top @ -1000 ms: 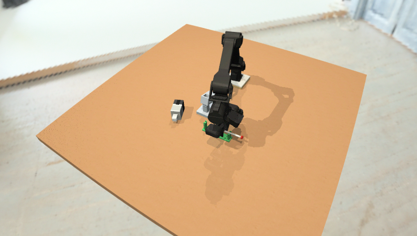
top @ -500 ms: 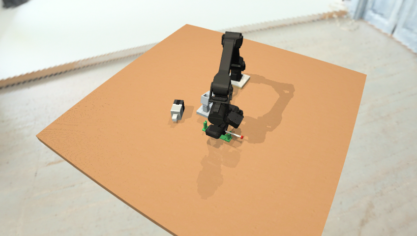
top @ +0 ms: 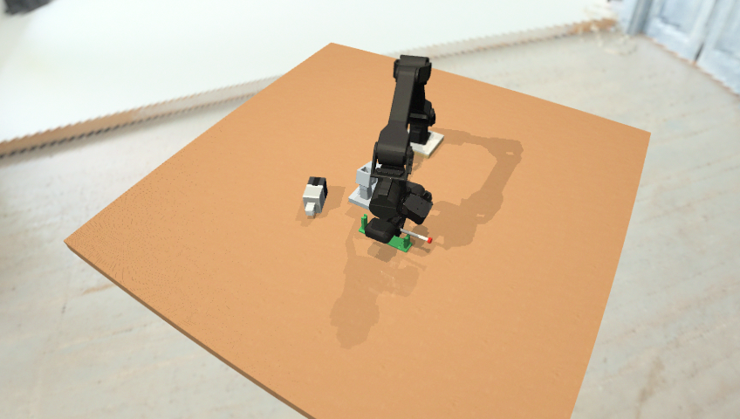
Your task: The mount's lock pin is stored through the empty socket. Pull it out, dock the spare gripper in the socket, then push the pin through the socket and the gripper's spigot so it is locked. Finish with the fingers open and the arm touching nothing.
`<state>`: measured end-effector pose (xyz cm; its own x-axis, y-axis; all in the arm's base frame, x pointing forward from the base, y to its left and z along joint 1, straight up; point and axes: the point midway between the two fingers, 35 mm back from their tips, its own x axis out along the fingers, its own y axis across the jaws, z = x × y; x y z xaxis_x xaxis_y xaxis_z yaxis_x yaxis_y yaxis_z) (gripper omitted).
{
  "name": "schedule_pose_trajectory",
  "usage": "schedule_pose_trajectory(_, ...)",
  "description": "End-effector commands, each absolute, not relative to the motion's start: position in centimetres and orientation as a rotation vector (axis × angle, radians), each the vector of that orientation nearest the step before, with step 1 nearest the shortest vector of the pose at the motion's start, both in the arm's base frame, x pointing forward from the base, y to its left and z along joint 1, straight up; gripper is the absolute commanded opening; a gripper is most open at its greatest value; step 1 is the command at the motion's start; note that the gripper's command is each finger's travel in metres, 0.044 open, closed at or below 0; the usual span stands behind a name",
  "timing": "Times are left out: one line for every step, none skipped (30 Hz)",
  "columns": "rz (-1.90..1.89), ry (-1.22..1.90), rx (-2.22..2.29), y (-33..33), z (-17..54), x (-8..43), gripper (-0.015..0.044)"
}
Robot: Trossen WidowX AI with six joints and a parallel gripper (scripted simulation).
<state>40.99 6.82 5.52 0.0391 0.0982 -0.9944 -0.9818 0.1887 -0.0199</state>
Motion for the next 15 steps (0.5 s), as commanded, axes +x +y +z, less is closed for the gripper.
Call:
schedule_pose_trajectory(1.094,1.195,-1.012,6.8,6.4,41.0,0.0000)
schedule_pose_trajectory(1.095,1.196,-1.011,6.8,6.5,41.0,0.0000)
schedule_pose_trajectory(1.095,1.197,-1.011,6.8,6.7,41.0,0.0000)
schedule_pose_trajectory(1.095,1.197,-1.011,6.8,6.9,40.9,0.0000)
schedule_pose_trajectory(1.096,1.198,-1.011,6.8,7.1,40.9,0.0000)
schedule_pose_trajectory(1.096,1.198,-1.011,6.8,7.2,40.9,0.0000)
schedule_pose_trajectory(1.097,1.199,-1.010,6.8,7.4,40.9,0.0000)
schedule_pose_trajectory(1.097,1.199,-1.010,6.8,7.5,40.9,0.0000)
schedule_pose_trajectory(1.098,1.201,-1.010,6.8,6.9,40.9,0.0000)
schedule_pose_trajectory(1.098,1.201,-1.010,6.8,6.9,40.9,0.0000)
schedule_pose_trajectory(1.098,1.201,-1.010,6.8,6.9,40.9,0.0000)
schedule_pose_trajectory(1.098,1.201,-1.010,6.8,6.9,40.9,0.0000)
schedule_pose_trajectory(1.098,1.201,-1.010,6.8,6.9,40.9,0.0000)
schedule_pose_trajectory(1.098,1.201,-1.010,6.8,6.9,40.9,0.0000)
schedule_pose_trajectory(1.098,1.201,-1.010,6.8,6.9,40.9,0.0000)
